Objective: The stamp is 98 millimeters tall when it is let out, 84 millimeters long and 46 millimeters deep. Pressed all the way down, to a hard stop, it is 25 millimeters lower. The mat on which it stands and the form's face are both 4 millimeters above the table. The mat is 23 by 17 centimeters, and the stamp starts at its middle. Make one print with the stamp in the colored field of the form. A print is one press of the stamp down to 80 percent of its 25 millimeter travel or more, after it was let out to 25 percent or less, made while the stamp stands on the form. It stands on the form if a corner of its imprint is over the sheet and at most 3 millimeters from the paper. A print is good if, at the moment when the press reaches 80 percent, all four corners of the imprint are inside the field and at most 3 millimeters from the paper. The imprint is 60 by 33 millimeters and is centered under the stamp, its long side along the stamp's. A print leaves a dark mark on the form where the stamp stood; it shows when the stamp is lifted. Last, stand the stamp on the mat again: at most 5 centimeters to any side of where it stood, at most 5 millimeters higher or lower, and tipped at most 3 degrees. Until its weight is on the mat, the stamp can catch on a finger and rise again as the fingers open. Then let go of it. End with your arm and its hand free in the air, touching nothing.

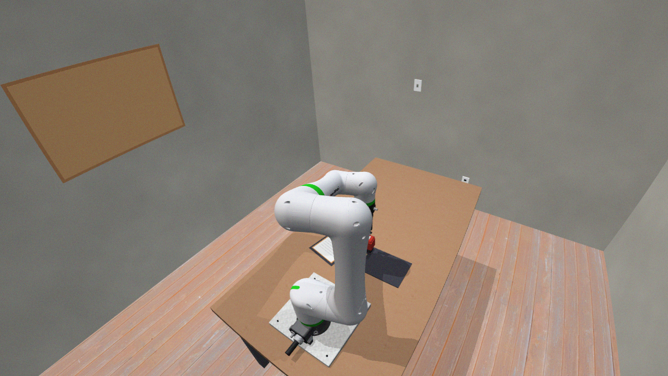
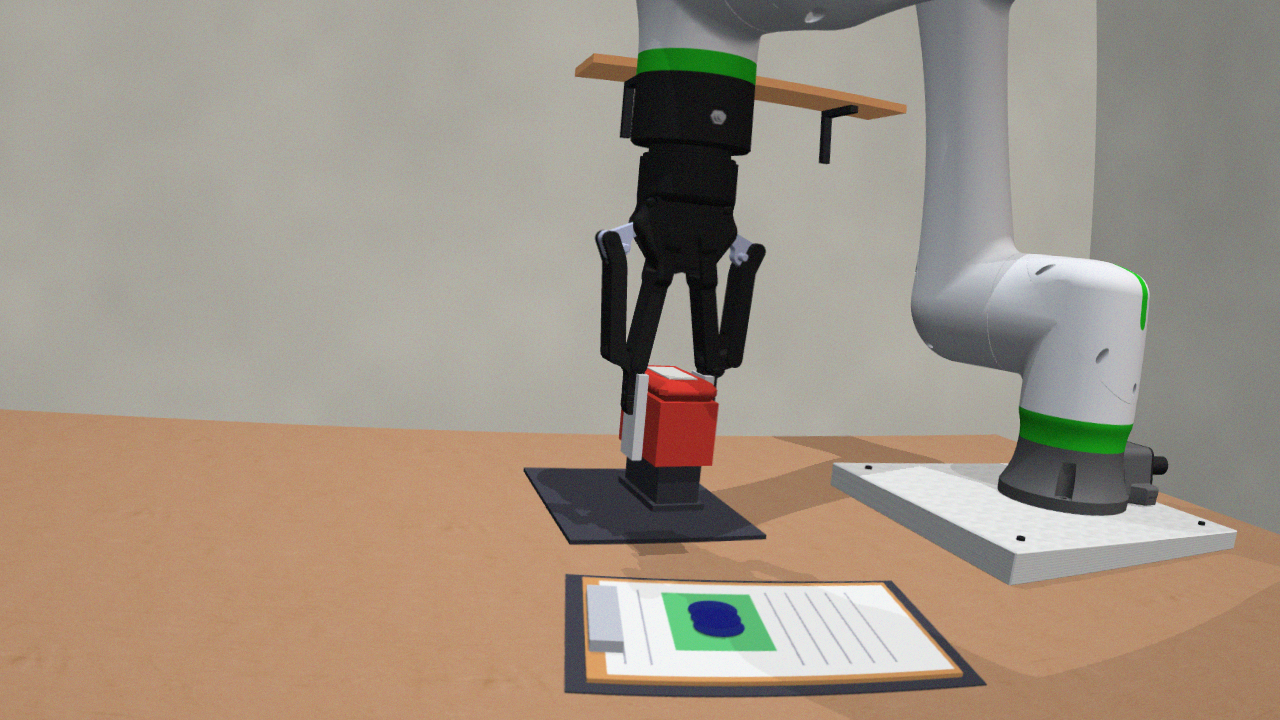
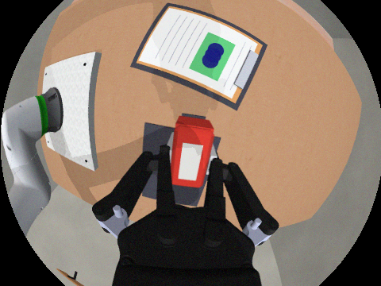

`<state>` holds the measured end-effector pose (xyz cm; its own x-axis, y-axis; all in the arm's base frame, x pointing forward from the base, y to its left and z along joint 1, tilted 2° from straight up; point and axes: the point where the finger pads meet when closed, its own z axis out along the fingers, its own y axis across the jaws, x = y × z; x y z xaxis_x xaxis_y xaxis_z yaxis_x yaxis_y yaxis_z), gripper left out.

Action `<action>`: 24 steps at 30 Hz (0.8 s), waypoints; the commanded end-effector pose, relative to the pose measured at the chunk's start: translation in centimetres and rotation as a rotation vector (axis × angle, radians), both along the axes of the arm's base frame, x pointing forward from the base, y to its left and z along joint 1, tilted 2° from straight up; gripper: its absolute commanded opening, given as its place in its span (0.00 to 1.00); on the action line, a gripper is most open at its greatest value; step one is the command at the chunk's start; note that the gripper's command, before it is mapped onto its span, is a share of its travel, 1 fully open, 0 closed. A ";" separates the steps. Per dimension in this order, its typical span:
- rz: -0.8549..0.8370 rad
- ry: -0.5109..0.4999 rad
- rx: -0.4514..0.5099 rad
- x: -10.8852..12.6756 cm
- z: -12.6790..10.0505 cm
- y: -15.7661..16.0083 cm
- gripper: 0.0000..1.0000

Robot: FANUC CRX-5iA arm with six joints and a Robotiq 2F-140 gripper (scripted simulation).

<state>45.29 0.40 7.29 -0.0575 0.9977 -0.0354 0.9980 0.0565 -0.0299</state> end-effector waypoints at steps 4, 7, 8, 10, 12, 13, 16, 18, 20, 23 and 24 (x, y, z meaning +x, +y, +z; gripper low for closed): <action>0.053 0.003 0.028 -1.5 0.2 -10.1 0.17; 0.053 0.003 0.028 -1.8 0.3 -12.2 0.17; 0.053 0.003 0.028 -1.8 0.3 -12.2 0.17; 0.054 0.003 0.028 -1.8 0.3 -12.8 0.17; 0.054 0.003 0.028 -1.8 0.4 -14.2 0.17; 0.054 0.003 0.028 -1.8 0.4 -14.9 0.17; 0.054 0.003 0.028 -1.8 0.4 -15.9 0.17; 0.054 0.003 0.028 -1.8 0.4 -16.1 0.17; 0.054 0.003 0.028 -1.8 0.4 -16.2 0.17; 0.054 0.003 0.028 -1.8 0.4 -16.2 0.17; 0.054 0.003 0.028 -1.8 0.4 -16.2 0.17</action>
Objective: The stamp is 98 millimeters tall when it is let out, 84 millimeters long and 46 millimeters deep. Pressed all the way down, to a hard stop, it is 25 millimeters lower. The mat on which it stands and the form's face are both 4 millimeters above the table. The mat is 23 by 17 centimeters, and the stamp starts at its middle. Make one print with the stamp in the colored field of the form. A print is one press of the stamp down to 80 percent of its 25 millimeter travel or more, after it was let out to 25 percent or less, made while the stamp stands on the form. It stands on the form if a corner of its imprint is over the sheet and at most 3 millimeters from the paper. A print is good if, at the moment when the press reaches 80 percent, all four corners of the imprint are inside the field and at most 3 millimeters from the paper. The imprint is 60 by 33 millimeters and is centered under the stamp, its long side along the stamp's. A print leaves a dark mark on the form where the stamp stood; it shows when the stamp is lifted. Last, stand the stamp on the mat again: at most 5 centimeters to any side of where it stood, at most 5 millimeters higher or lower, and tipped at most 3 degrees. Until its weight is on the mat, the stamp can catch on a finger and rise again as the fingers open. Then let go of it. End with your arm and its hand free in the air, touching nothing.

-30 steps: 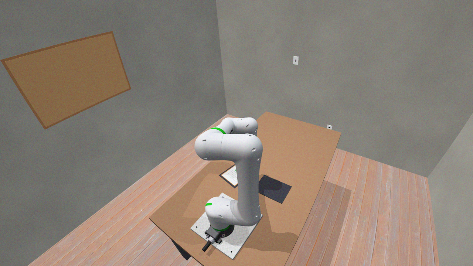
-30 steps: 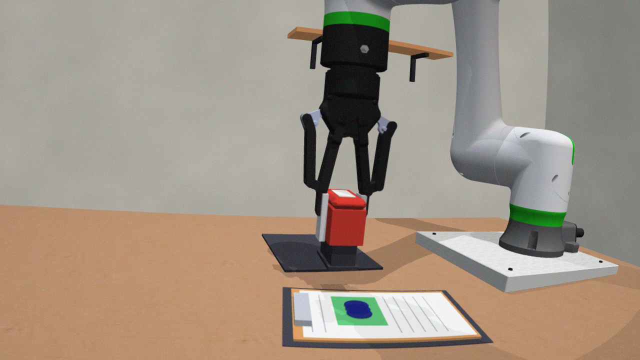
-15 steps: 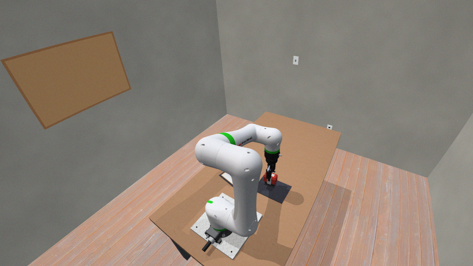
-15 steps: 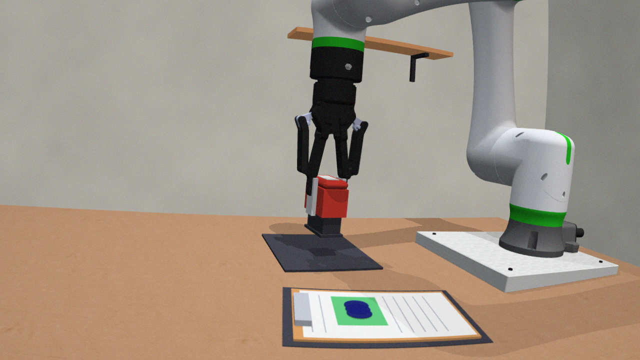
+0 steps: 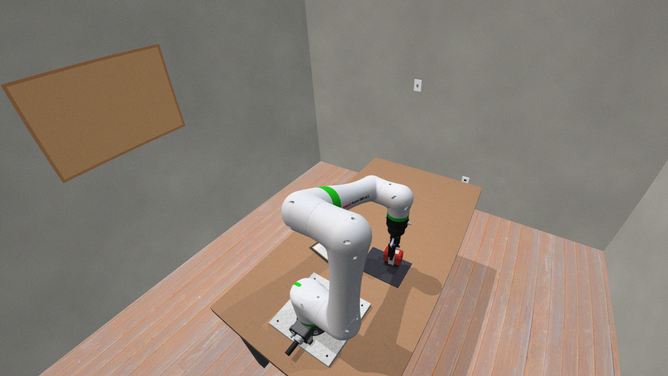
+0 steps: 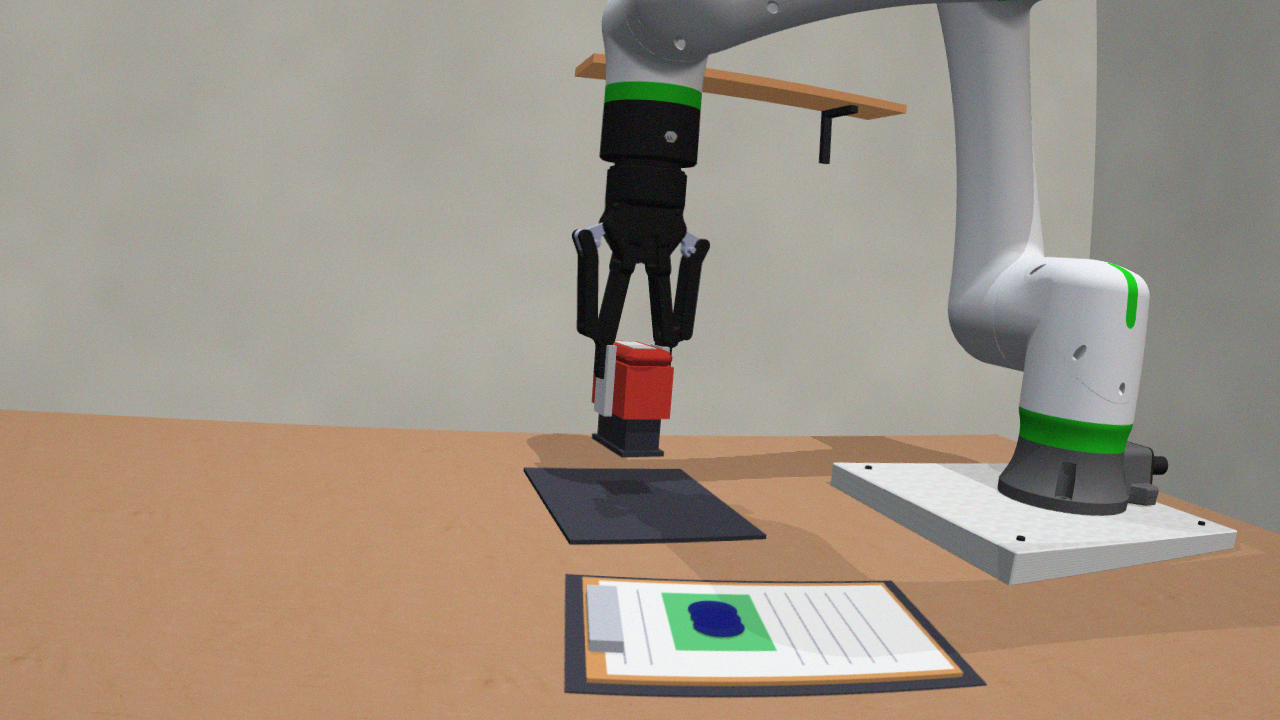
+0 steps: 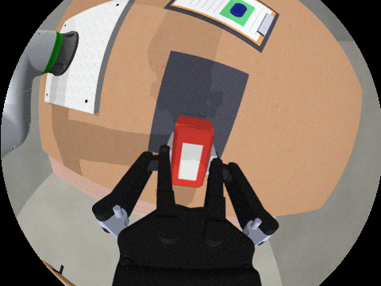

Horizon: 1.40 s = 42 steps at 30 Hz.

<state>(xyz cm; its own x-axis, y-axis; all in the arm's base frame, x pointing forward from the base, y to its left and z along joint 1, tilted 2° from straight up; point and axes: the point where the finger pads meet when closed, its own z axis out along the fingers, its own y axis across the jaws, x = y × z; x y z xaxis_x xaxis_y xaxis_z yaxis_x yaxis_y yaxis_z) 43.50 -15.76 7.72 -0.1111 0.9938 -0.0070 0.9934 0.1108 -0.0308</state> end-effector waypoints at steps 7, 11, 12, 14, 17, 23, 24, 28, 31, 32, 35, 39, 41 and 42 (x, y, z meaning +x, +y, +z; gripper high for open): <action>0.000 0.000 0.000 0.1 -0.1 2.7 0.17; 0.000 0.000 0.000 0.1 -0.1 3.7 0.17; 0.000 0.000 0.000 0.1 -0.1 3.9 0.17; 0.000 0.000 0.000 0.1 -0.1 3.9 0.17; 0.000 0.000 0.000 0.1 -0.1 3.9 0.17; 0.000 0.000 0.000 0.1 -0.2 3.9 0.17; 0.000 0.000 0.000 0.1 -0.3 3.9 0.17; 0.000 0.000 0.000 0.1 -0.5 3.9 0.17; 0.000 0.000 0.000 0.1 -0.9 3.9 0.17; 0.000 0.000 0.000 0.1 -1.2 3.9 0.17; 0.000 0.000 0.000 0.1 -1.8 3.9 0.17; 0.000 0.000 0.000 0.1 -2.8 3.9 0.17; 0.000 0.000 0.000 0.1 -3.2 3.9 0.17; 0.000 0.000 0.000 0.0 -3.4 3.9 0.17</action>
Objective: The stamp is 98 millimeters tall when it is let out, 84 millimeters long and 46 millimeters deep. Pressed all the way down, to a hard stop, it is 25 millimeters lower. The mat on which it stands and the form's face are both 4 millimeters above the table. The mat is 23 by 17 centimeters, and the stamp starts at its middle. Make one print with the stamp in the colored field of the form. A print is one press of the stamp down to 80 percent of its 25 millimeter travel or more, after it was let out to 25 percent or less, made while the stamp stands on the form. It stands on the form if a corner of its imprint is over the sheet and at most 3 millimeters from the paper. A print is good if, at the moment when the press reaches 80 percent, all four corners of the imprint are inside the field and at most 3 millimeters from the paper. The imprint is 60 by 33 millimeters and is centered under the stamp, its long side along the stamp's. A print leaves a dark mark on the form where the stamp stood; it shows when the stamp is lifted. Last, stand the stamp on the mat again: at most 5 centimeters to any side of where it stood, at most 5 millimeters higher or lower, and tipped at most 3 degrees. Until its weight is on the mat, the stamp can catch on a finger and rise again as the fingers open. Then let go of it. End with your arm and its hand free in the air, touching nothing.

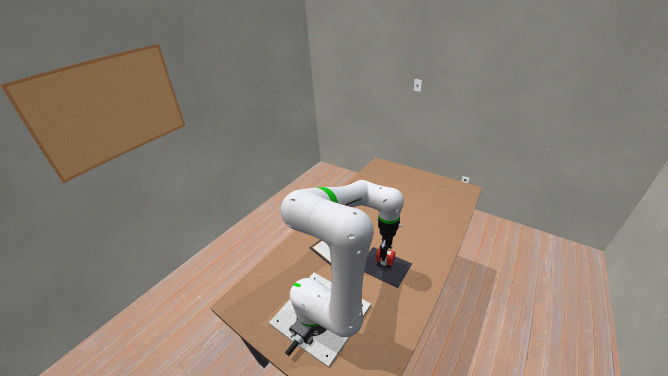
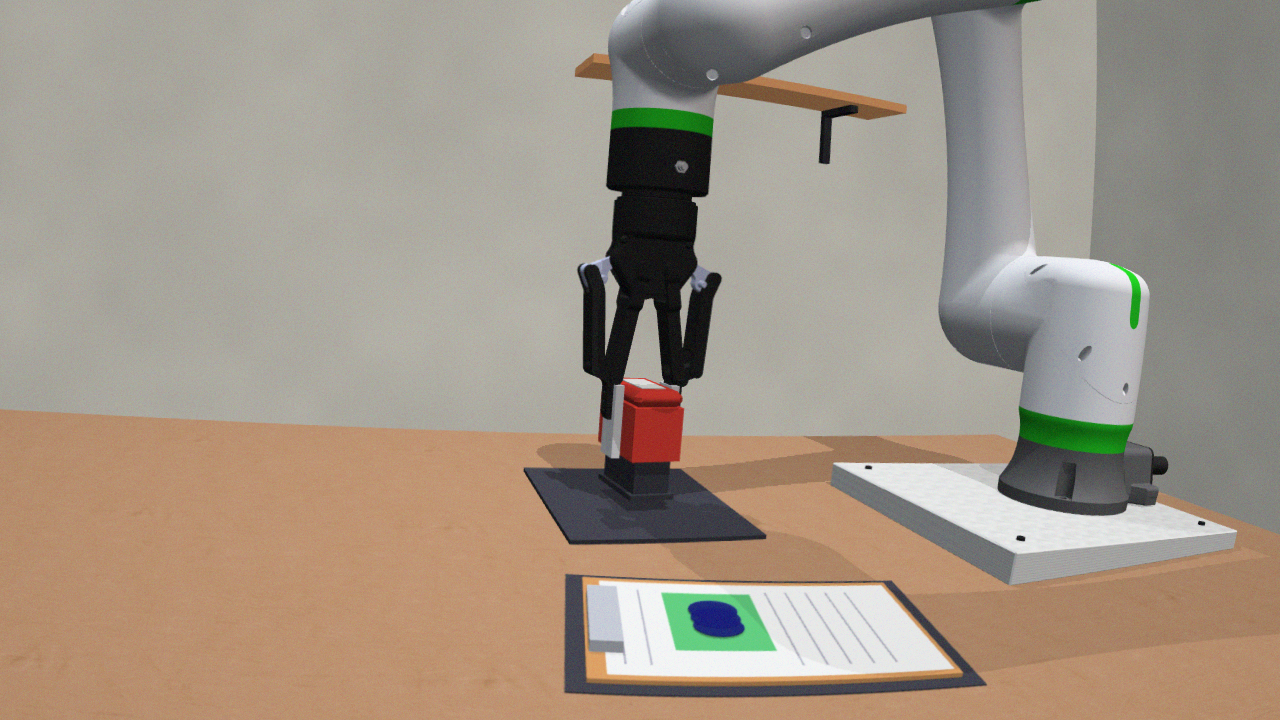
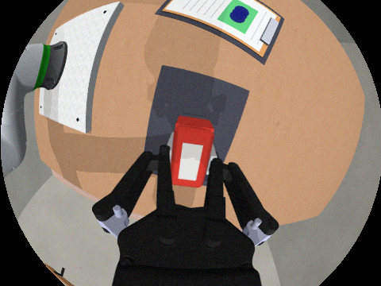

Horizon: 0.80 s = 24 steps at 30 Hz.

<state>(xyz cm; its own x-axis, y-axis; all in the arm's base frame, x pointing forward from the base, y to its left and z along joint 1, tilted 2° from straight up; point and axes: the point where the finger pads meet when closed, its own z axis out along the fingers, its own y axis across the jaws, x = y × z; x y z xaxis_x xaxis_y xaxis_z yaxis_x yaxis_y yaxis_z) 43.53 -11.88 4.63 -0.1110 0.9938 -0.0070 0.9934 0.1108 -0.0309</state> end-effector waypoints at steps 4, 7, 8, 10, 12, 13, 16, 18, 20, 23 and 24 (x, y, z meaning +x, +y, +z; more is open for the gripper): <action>0.000 -0.001 0.000 0.0 -0.6 0.0 0.17; 0.000 -0.001 0.000 0.0 -0.9 0.0 0.17; 0.000 -0.001 0.000 0.0 -0.9 0.0 0.17; 0.000 -0.001 0.000 0.0 -1.0 0.0 0.17; 0.000 -0.001 0.000 0.0 -1.0 0.0 0.17; 0.000 -0.001 0.000 0.0 -1.0 0.0 0.17; 0.000 -0.001 0.000 0.0 -1.0 0.0 0.17; 0.000 -0.001 0.000 0.0 -1.0 0.0 0.17; 0.000 -0.001 0.000 0.0 -1.0 0.0 0.51; 0.000 -0.001 0.000 0.0 -1.0 0.0 0.51; 0.000 -0.001 0.000 0.0 -1.0 0.0 0.51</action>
